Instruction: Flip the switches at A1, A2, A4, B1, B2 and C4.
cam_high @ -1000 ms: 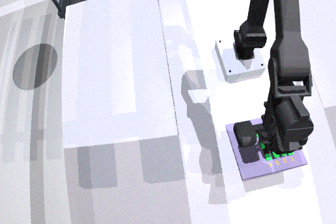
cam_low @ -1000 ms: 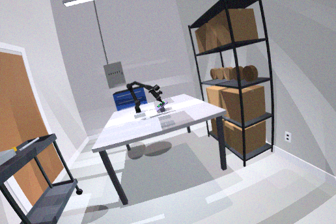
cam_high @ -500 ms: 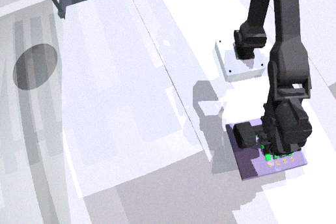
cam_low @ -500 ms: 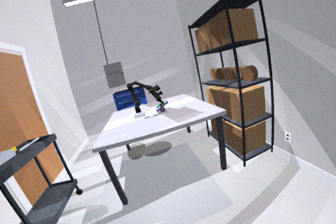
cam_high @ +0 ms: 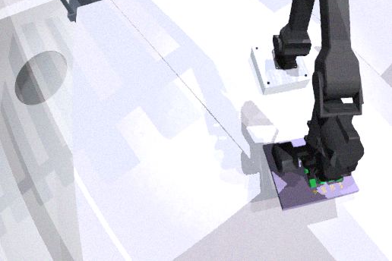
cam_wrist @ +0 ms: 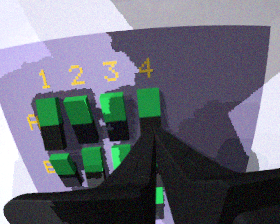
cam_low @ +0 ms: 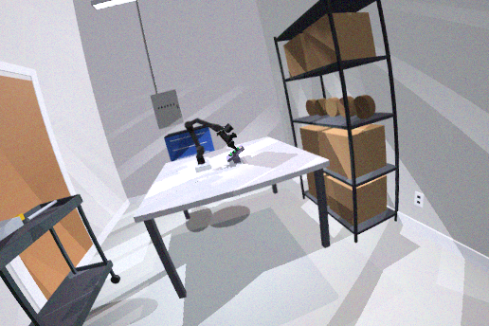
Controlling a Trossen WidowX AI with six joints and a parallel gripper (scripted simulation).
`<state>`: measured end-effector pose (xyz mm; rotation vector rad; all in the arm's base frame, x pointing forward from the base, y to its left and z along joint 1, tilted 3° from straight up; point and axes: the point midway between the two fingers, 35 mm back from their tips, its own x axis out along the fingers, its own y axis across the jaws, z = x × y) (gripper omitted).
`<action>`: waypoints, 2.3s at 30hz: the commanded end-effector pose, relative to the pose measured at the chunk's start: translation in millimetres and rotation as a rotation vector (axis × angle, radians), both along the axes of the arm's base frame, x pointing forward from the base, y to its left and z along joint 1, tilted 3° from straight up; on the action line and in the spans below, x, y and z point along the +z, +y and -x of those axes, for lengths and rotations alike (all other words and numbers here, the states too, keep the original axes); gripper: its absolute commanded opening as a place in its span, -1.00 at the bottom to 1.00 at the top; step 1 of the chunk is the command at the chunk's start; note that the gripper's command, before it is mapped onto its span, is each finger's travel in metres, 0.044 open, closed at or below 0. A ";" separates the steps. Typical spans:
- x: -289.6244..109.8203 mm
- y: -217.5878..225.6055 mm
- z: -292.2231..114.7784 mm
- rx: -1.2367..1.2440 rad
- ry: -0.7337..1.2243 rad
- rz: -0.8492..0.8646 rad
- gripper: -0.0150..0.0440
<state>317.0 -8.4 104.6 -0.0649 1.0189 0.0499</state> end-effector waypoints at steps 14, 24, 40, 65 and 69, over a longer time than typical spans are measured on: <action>-2.1 0.6 -0.7 0.002 0.003 -0.003 -0.49; -3.3 0.6 -1.4 0.002 0.003 -0.003 -0.49; -5.1 0.7 -2.4 0.002 0.003 -0.003 -0.49; 15.4 -0.1 6.0 0.001 0.009 0.000 -0.49; 50.3 -0.1 28.4 0.002 0.031 -0.001 -0.49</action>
